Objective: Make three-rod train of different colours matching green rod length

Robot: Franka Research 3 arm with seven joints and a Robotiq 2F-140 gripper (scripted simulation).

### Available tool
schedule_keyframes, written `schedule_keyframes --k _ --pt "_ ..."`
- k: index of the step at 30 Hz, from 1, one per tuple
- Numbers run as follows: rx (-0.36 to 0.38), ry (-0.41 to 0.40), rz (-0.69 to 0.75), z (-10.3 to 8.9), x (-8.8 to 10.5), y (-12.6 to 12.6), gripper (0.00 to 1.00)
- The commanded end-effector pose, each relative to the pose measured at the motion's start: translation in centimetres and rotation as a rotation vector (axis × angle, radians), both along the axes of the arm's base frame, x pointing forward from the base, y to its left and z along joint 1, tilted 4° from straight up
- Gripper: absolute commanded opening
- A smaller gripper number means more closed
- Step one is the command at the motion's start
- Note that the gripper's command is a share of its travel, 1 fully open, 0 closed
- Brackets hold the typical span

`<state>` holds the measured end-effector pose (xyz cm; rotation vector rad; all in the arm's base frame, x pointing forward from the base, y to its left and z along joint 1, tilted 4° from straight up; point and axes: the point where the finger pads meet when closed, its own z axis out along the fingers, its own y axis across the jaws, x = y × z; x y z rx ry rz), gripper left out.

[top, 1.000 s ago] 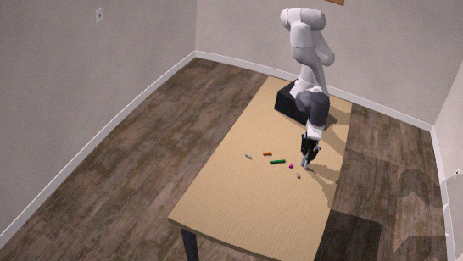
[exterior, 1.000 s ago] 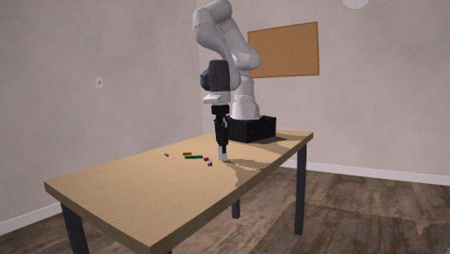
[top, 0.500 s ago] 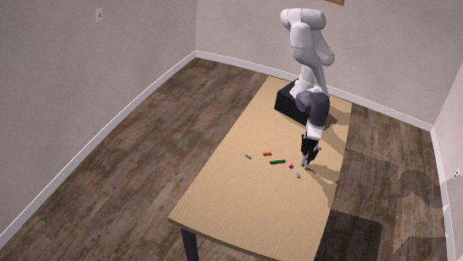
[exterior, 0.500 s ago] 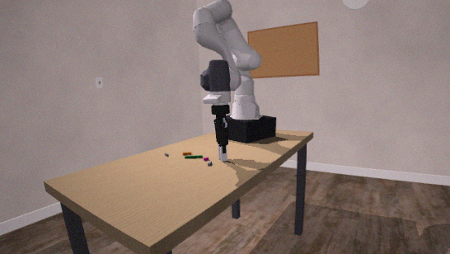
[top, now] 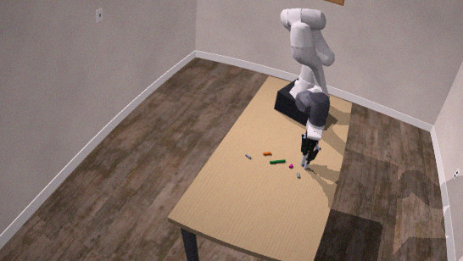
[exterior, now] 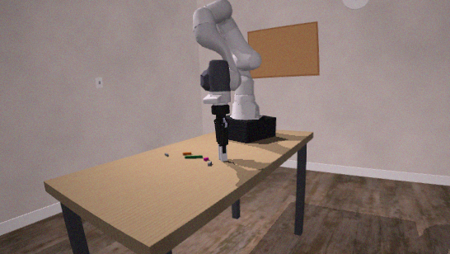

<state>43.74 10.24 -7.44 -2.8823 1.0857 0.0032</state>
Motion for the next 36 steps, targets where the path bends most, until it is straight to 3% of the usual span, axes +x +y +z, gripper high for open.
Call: schedule_keyframes --k 1,4,5,36 --pt "0.001 -0.004 -0.003 0.05 0.18 0.02 0.15" --pt "0.001 -0.004 -0.003 0.05 0.18 0.02 0.15" --pt "0.001 -0.004 -0.003 0.05 0.18 0.02 0.03" --pt "0.001 -0.004 -0.003 0.05 0.18 0.02 0.03"
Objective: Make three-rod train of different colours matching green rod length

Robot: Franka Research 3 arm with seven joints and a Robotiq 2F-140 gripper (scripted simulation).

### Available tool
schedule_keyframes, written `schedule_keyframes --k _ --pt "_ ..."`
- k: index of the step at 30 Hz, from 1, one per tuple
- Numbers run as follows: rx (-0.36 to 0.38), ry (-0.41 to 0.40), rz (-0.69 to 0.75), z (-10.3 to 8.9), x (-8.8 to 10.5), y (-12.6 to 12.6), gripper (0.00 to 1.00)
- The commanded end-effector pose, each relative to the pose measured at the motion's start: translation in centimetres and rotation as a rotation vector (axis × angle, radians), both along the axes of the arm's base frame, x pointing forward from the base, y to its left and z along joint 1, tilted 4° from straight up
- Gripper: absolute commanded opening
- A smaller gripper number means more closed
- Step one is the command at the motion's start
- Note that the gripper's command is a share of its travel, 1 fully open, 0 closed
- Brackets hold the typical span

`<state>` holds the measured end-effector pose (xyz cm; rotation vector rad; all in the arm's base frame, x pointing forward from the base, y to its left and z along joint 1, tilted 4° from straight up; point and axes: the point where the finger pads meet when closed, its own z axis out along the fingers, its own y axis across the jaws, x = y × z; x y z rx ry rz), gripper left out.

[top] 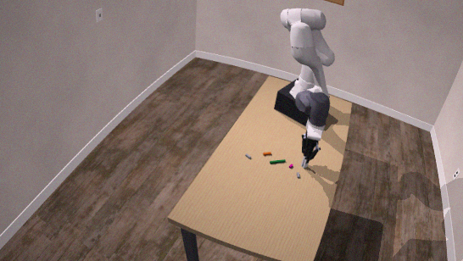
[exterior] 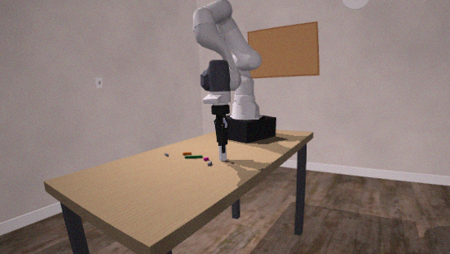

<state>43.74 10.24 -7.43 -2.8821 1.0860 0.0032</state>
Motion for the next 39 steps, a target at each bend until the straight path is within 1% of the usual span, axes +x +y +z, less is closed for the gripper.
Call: schedule_keyframes --k 1,5,8,11,14,16,21,25,28,39 --pt "0.001 -0.004 -0.003 0.0 0.2 0.0 0.03" --pt "0.001 -0.004 -0.003 0.2 0.2 0.0 0.03" --pt "0.001 -0.004 -0.003 1.0 0.2 0.0 0.03" --pt "0.001 -0.004 -0.003 2.6 0.1 -0.1 0.03" --pt "0.001 -0.004 -0.003 4.6 0.1 -0.3 0.03" --pt "0.001 -0.004 -0.003 4.6 0.1 -0.3 0.03" --pt "0.001 -0.004 -0.003 7.9 0.0 -0.4 0.03" --pt "0.001 -0.004 -0.003 9.5 0.0 -0.5 0.03" --pt "0.001 -0.004 -0.003 10.0 -0.1 -0.6 0.03" --pt "0.002 -0.004 -0.004 10.0 0.1 -0.8 0.03"
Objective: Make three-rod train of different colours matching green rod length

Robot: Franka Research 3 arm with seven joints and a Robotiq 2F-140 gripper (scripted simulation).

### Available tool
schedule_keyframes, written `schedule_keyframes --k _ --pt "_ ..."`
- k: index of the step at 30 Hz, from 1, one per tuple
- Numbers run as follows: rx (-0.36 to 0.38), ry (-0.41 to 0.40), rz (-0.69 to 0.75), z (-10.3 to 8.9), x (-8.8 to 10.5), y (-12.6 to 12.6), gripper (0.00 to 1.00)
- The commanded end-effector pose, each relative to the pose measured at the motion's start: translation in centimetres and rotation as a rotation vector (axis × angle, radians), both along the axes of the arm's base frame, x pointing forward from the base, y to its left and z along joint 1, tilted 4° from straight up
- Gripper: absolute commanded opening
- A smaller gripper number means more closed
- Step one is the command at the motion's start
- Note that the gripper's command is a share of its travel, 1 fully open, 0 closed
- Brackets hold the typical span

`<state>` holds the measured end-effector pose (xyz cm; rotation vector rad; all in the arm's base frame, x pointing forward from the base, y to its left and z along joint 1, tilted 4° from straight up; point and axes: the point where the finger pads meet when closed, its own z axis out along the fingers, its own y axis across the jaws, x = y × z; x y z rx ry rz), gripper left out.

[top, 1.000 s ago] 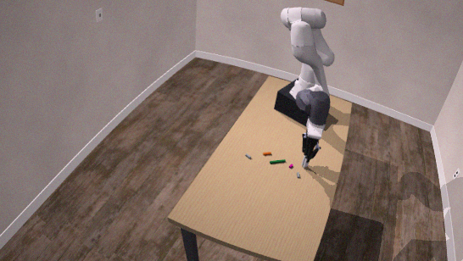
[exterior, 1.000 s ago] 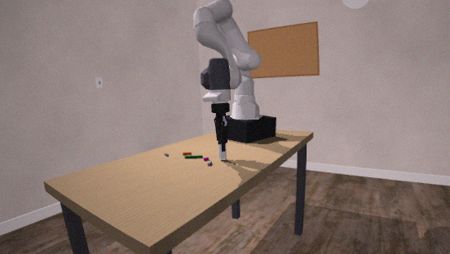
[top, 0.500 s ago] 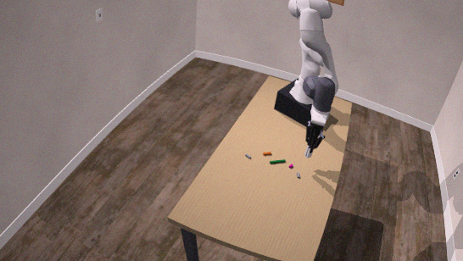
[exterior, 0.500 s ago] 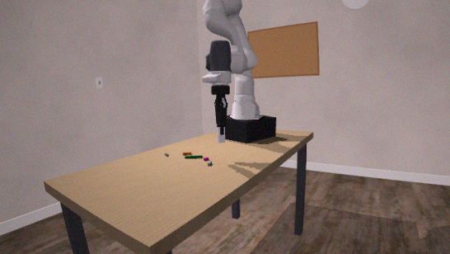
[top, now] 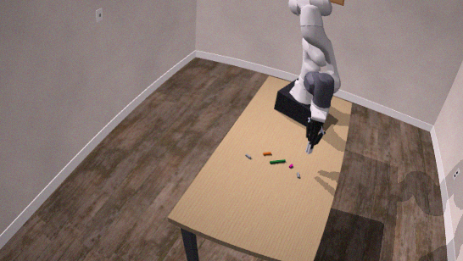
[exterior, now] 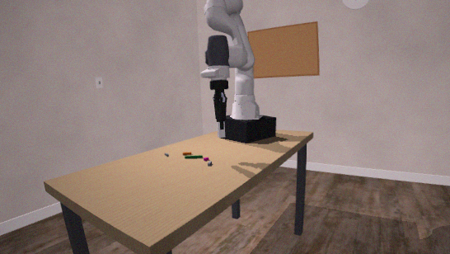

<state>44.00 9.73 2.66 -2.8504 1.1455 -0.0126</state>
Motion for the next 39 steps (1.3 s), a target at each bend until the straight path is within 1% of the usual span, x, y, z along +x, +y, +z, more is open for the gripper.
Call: schedule_keyframes --k 1,2,4,9,11,12,14,19,34,39 --pt "0.0 0.007 0.031 0.0 0.5 -1.5 0.03" --pt "0.005 0.006 0.015 0.0 1.8 -4.0 0.03" --pt "0.006 0.005 0.005 0.0 2.4 -5.5 0.03" --pt "0.009 0.006 -0.03 -0.2 4.1 -11.4 0.03" --pt "0.009 0.006 -0.03 -0.2 4.1 -11.4 0.03" --pt "0.008 0.007 -0.048 -0.5 4.6 -14.5 0.03" --pt "0.007 0.009 -0.058 -0.6 4.8 -16.4 0.03" --pt "0.002 0.015 -0.09 -1.2 4.8 -22.4 0.03" --pt "0.001 0.016 -0.092 -1.3 4.8 -22.6 0.03" --pt "0.001 0.016 -0.091 -1.9 4.8 -22.6 0.03"
